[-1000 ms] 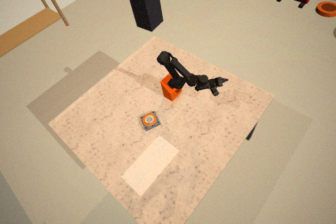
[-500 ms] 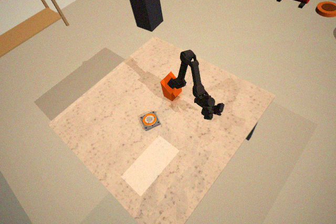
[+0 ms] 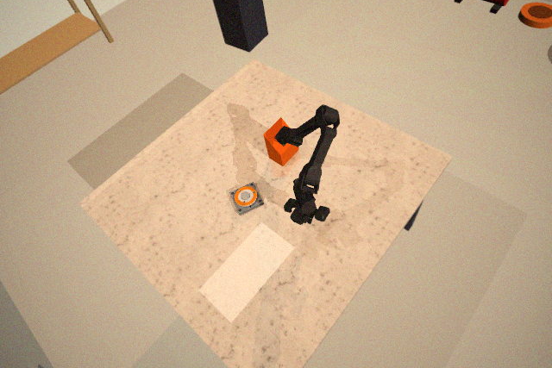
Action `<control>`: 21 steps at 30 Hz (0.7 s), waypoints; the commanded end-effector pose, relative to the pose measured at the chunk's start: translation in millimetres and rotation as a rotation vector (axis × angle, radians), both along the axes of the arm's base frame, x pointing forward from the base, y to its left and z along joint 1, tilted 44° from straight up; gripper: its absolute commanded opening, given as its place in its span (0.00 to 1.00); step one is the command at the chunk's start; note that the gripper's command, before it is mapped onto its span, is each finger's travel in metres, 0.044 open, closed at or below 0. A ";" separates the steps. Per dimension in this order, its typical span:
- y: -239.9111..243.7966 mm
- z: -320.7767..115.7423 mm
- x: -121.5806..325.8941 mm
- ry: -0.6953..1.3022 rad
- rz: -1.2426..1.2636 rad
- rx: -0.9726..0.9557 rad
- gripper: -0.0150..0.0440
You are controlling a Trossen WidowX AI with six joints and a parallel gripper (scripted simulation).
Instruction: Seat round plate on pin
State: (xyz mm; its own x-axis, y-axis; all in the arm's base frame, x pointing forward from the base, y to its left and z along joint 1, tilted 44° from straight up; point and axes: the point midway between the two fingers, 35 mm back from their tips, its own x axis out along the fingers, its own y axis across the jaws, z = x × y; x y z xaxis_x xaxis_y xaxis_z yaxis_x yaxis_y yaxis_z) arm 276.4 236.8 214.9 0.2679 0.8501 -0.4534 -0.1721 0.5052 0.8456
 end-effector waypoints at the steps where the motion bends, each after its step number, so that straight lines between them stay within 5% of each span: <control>1: -30.9 -26.1 34.5 0.028 -0.055 -0.097 0.25; 11: -147.8 -117.6 93.4 0.187 -0.090 -0.294 0.25; 21: -258.1 -195.1 89.4 0.313 -0.025 -0.267 0.25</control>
